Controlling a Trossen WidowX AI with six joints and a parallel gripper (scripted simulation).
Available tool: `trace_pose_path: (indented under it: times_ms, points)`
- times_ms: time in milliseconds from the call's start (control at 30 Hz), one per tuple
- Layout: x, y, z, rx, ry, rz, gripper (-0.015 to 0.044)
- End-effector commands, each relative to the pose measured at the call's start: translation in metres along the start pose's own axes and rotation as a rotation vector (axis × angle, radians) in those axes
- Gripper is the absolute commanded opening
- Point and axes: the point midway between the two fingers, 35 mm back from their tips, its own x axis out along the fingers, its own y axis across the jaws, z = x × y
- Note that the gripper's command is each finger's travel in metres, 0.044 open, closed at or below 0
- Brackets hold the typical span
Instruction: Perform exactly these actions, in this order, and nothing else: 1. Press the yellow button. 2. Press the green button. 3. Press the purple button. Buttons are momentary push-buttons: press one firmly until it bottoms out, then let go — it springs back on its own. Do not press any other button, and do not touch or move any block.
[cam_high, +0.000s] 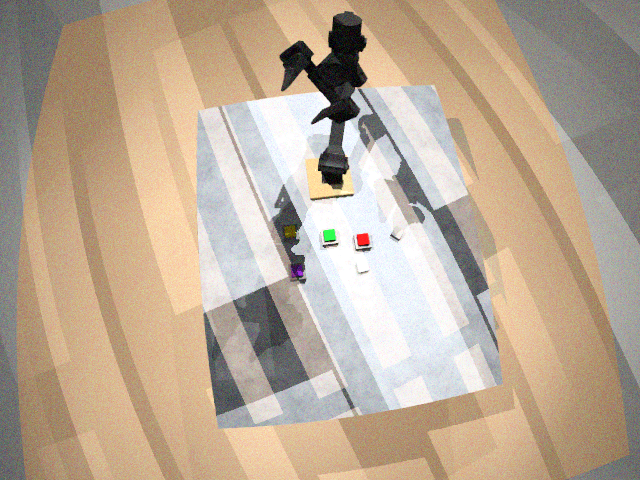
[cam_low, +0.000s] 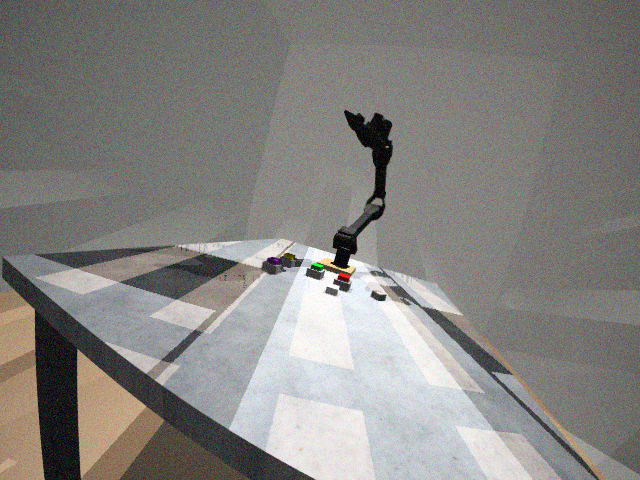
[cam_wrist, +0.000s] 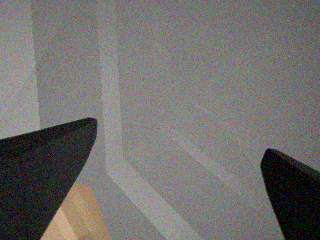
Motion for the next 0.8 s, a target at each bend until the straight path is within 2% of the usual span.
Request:
trace_pose_path:
  times_ms: [0,100,233,433,600,767]
  points:
    - [0.004,0.004,-0.002,-0.007,0.012,0.01,0.04]
    - [0.048,0.052,-0.034,-0.088,0.183,0.15,0.04]
    - [0.075,0.087,-0.068,-0.134,0.322,0.262,0.04]
    - [0.106,0.16,-0.164,-0.18,0.673,0.536,0.04]
    - [0.093,0.212,-0.254,-0.135,1.016,0.796,0.04]
    - [0.045,0.249,-0.325,0.004,1.368,1.055,0.04]
